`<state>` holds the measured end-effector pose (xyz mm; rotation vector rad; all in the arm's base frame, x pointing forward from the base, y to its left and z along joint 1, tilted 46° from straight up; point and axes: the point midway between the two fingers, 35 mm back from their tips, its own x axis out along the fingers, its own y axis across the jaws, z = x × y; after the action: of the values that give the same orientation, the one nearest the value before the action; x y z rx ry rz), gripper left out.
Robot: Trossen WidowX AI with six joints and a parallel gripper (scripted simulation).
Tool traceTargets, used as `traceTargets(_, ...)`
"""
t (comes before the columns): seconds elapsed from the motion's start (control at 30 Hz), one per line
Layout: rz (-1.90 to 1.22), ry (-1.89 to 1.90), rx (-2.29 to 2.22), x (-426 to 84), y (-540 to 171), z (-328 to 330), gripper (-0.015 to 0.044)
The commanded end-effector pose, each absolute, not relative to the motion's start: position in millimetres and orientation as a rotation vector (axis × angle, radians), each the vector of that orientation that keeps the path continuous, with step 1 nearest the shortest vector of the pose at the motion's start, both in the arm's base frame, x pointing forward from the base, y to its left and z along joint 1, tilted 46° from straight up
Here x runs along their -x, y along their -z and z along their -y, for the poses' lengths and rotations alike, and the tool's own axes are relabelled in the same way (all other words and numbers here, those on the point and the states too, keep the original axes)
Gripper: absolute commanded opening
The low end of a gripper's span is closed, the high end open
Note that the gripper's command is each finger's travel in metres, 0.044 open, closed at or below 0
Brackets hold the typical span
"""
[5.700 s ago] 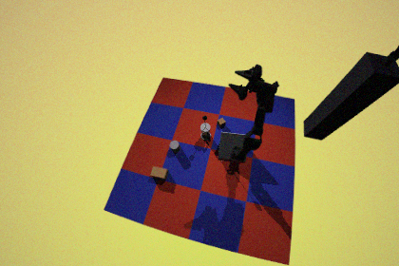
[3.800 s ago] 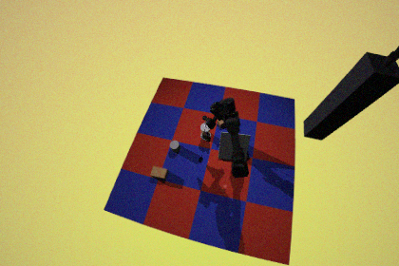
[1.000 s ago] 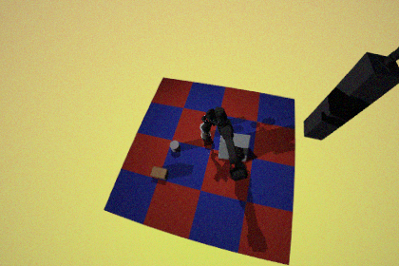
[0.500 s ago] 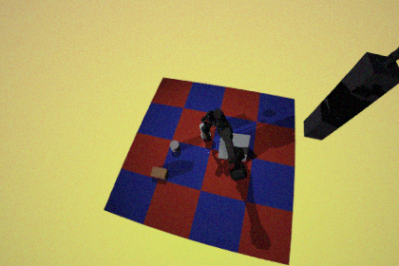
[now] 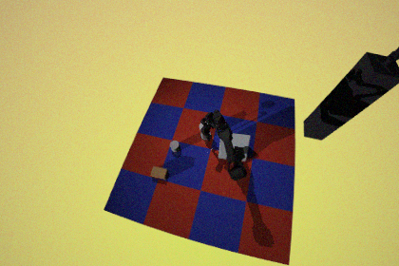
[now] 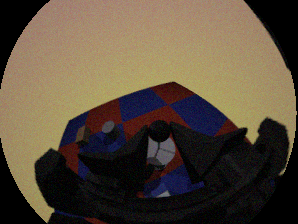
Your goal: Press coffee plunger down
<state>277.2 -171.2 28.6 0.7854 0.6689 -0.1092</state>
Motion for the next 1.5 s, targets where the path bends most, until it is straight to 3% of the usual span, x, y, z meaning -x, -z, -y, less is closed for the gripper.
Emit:
traceTargets(0.0,-0.724,0.1,-0.82,-270.4,-8.5,151.4,0.0126)
traceTargets(1.47,-0.72,0.098,-0.821,-283.4,5.4,146.2,0.0126)
